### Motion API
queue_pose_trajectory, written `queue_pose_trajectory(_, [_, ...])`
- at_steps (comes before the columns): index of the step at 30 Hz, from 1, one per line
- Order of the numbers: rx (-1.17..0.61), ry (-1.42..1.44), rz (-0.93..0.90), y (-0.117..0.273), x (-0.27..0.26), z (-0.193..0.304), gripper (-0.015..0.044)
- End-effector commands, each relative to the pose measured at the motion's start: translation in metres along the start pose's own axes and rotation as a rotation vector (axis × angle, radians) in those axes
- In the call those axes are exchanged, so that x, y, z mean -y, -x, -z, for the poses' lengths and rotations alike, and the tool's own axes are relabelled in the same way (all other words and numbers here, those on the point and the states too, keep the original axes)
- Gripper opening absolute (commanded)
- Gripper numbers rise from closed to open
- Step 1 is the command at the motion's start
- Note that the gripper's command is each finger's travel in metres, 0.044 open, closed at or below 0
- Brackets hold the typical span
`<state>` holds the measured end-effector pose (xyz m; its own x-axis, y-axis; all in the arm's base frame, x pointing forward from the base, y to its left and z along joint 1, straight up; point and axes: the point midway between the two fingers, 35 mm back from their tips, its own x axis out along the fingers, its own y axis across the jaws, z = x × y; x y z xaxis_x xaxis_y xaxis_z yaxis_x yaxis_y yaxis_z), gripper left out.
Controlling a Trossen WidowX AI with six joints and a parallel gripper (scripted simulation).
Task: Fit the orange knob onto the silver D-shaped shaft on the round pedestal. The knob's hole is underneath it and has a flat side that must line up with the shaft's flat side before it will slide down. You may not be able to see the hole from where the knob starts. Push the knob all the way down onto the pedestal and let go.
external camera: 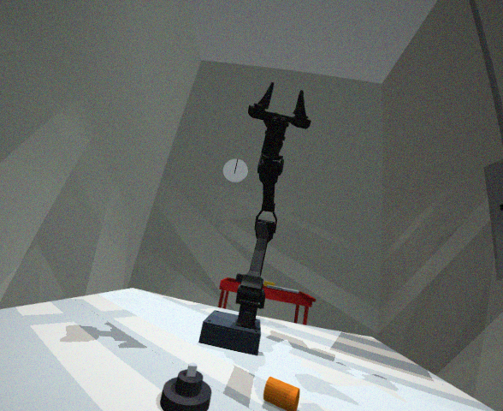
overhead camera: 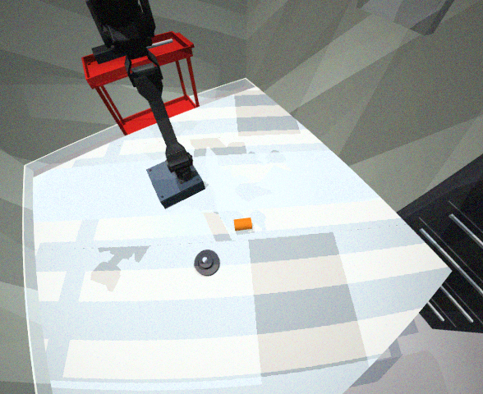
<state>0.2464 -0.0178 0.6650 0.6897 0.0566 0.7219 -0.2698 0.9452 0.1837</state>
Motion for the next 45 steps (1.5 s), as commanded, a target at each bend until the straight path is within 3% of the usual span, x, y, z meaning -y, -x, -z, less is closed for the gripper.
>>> queue_pose_trajectory(1, [-0.186, -0.236, 0.104, -0.008, 0.026, 0.072, 0.044])
queue_pose_trajectory(7, [-0.408, -0.512, 0.279, 0.0, 0.049, 0.165, 0.044])
queue_pose_trajectory(14, [-0.647, -0.793, 0.556, 0.036, 0.064, 0.272, 0.044])
queue_pose_trajectory(27, [-0.977, -1.09, 1.308, 0.173, 0.058, 0.431, 0.044])
queue_pose_trajectory(34, [-1.017, -1.015, 1.853, 0.281, 0.044, 0.474, 0.044])
queue_pose_trajectory(41, [-0.861, -0.667, 2.384, 0.39, 0.032, 0.471, 0.044])
queue_pose_trajectory(45, [-0.844, -0.638, 2.409, 0.395, 0.031, 0.469, 0.044])
